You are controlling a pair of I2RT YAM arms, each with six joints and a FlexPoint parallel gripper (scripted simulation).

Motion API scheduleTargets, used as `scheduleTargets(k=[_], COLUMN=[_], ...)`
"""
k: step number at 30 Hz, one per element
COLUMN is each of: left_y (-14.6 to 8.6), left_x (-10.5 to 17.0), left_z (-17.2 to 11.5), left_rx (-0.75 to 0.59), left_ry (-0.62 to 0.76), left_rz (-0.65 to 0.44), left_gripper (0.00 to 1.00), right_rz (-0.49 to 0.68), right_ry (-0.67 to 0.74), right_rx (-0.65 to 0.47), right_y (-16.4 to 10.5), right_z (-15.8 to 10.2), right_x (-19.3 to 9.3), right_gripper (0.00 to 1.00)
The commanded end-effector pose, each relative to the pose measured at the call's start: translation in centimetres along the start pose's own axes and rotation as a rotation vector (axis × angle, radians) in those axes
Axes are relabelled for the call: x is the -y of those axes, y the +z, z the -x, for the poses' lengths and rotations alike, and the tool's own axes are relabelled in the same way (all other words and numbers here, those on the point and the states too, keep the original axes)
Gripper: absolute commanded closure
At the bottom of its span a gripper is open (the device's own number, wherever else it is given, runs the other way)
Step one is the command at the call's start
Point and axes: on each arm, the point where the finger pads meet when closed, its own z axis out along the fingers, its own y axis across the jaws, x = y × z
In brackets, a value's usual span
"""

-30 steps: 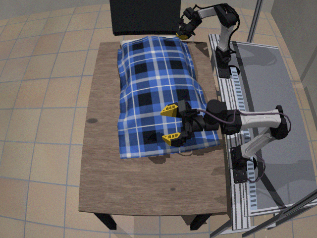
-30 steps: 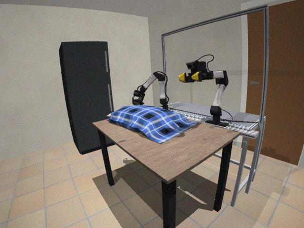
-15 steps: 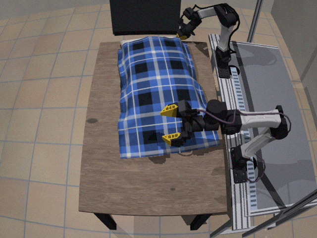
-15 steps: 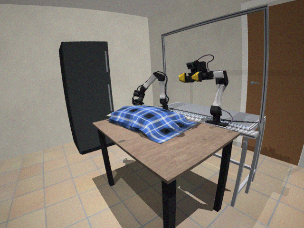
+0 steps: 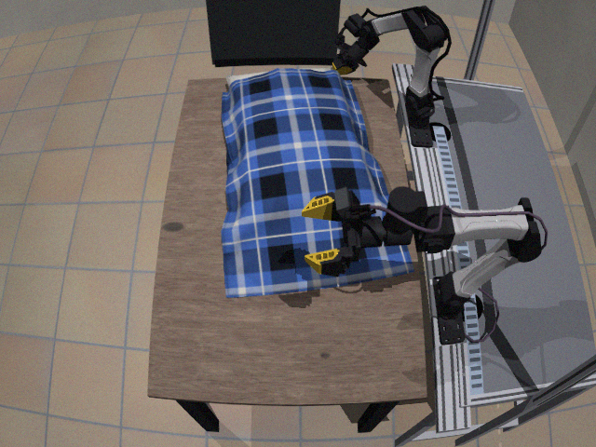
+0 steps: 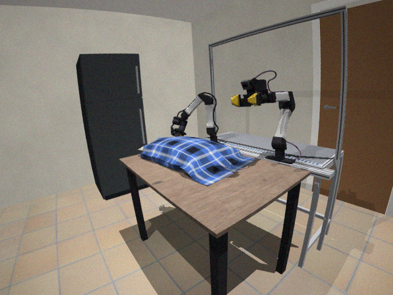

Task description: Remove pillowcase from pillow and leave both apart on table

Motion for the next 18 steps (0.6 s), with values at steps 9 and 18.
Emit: scheduleTargets(k=[9,18], left_y=[-0.32,-0.32], left_x=[-0.72,-0.72], left_z=[1.18,1.18], left_rx=[0.022,0.022], left_ry=[0.002,0.002], left_rz=[0.027,0.027], left_gripper=[0.0,0.0], right_rz=[-0.007,-0.007], right_ry=[0.012,0.012], right_rx=[0.0,0.0], right_y=[0.41,0.41], right_z=[0.16,0.16], right_x=[0.52,0.52], right_gripper=[0.95,0.96])
